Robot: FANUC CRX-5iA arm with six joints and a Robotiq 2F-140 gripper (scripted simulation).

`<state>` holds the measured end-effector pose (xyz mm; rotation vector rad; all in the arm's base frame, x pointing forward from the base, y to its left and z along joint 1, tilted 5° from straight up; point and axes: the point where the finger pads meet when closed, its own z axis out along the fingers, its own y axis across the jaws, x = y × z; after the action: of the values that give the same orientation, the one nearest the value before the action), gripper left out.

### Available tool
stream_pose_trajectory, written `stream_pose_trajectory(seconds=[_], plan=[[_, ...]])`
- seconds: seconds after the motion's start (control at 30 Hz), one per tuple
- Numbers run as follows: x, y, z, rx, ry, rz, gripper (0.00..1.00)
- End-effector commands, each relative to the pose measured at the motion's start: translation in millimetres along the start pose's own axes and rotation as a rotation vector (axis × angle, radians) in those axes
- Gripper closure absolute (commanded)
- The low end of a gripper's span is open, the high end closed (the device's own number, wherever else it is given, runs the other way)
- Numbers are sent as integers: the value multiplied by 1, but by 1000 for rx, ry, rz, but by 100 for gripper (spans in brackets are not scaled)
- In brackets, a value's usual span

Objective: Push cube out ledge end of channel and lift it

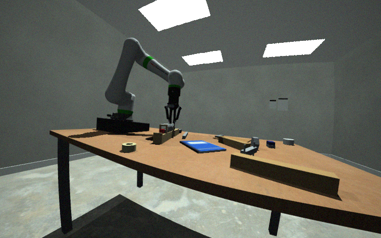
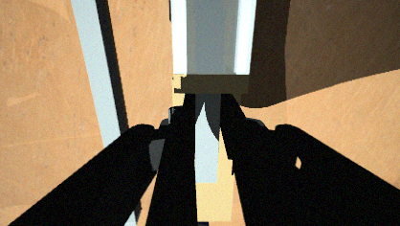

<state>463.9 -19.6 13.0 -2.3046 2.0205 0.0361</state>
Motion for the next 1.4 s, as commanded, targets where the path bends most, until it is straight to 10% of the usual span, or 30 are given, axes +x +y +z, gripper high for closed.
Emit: stream_pose_trajectory(seconds=[0.0, 0.6, 0.63, 1.37], plan=[[0, -1, -1, 2, 1, 0, 90], [0, -1, -1, 2, 1, 0, 90], [0, -1, -1, 2, 1, 0, 70], [0, -1, -1, 2, 1, 0, 70]])
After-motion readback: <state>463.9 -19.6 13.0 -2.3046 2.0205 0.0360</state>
